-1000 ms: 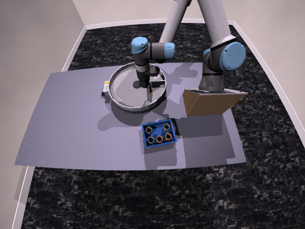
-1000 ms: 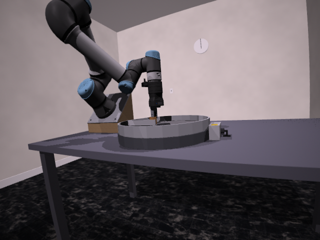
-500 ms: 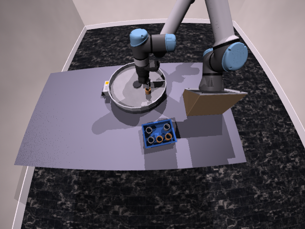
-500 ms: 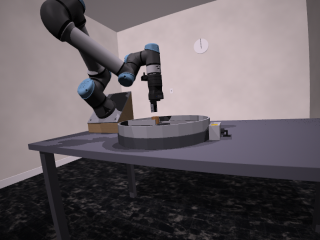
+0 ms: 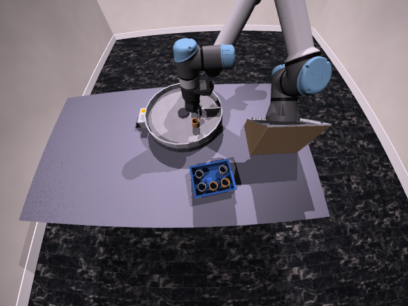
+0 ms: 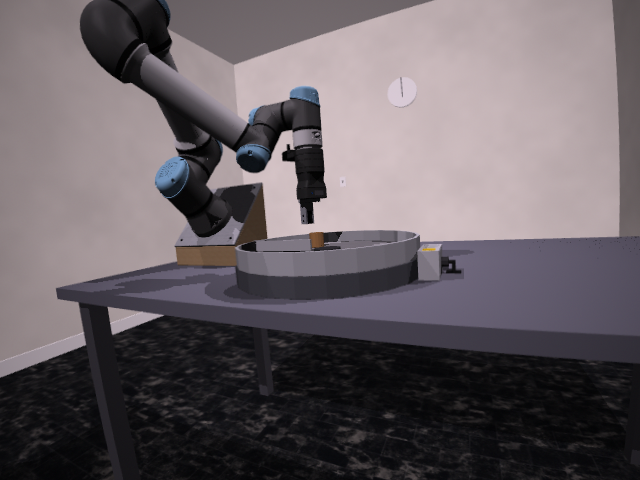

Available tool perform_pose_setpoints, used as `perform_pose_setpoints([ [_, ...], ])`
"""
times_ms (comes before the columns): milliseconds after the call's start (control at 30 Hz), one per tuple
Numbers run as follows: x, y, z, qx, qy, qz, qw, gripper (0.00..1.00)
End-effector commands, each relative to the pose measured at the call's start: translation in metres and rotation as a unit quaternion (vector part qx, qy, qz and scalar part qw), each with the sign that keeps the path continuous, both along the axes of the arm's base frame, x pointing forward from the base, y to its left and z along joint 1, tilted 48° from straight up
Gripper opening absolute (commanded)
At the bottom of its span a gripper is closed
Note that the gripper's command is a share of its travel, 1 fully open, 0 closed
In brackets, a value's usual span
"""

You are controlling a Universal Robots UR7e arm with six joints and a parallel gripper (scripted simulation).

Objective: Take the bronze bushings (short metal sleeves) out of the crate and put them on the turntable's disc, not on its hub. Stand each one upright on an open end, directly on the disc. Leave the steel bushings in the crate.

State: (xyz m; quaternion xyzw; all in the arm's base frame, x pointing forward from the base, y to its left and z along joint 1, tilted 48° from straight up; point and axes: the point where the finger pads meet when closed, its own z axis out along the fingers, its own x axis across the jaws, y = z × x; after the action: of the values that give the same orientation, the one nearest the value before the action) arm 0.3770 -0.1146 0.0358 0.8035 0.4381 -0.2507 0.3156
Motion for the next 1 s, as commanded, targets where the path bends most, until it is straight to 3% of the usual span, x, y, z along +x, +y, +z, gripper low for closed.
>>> perform_pose_setpoints([
  [0,0.002,0.0,0.002,-0.001,-0.003,0.001,1.0,0.38],
  [667,0.0,0.006,-0.005,0.0,-0.001,0.001,1.0,0.36],
  [967,-0.015,0.057,-0.058,0.0,0.001,0.001,1.0,0.36],
])
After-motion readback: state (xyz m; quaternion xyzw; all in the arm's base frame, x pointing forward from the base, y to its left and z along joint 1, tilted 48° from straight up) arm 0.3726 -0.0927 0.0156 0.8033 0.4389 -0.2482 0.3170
